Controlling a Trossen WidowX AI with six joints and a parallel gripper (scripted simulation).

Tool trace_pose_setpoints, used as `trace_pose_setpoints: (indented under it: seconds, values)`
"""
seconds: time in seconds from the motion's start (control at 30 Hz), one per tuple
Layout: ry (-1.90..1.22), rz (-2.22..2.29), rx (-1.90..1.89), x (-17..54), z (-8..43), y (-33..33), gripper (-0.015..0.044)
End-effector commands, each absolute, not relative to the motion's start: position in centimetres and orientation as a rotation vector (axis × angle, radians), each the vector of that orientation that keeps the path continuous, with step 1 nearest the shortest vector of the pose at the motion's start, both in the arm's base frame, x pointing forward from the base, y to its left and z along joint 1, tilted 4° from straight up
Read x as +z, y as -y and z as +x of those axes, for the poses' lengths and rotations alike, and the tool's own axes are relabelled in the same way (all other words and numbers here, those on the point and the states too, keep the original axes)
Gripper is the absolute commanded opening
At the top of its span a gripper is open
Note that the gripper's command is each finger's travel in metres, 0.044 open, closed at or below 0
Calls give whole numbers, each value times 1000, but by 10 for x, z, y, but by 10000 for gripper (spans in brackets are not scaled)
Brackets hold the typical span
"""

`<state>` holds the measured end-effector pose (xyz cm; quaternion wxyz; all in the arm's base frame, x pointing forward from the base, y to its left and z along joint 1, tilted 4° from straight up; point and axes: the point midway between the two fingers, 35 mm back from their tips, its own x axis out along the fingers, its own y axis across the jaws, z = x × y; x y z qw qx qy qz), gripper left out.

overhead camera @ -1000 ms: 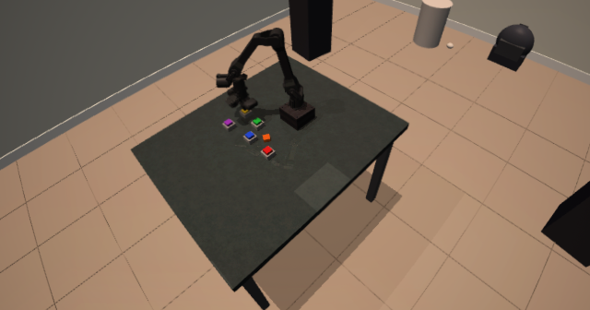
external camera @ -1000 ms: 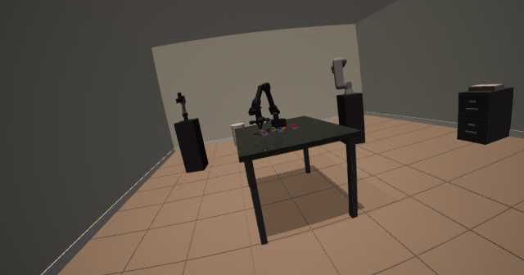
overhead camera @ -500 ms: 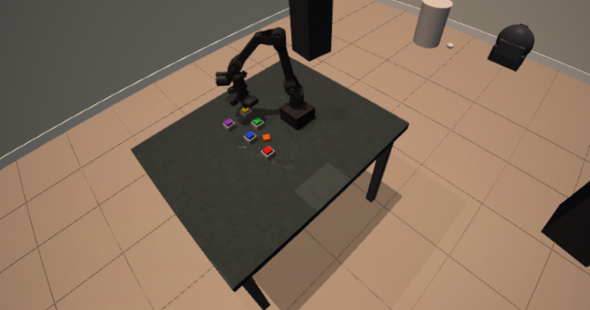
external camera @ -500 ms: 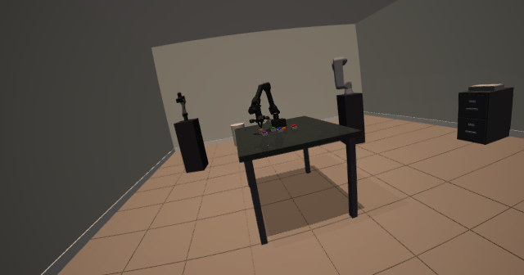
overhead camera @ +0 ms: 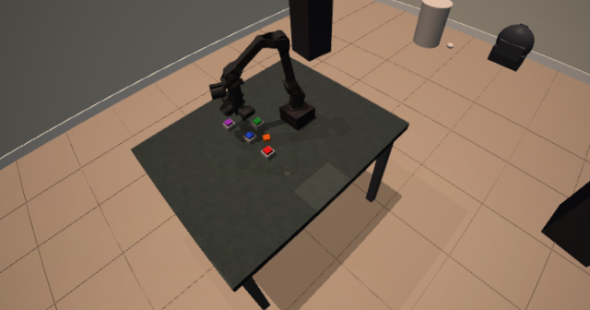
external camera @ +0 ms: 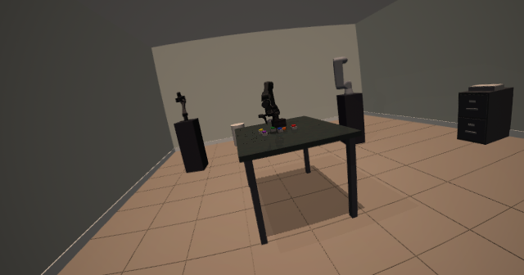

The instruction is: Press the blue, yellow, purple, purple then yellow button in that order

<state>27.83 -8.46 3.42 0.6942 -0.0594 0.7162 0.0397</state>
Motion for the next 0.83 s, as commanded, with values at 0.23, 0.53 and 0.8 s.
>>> trace_pose_setpoints:
  seconds: [0.23,0.53,0.8]
  values:
    - [-1590,-116,115,55,297,-73,400]
    - [-1608,-104,125,73,244,-204,400]
    - [-1621,-98,117,76,219,-234,400]
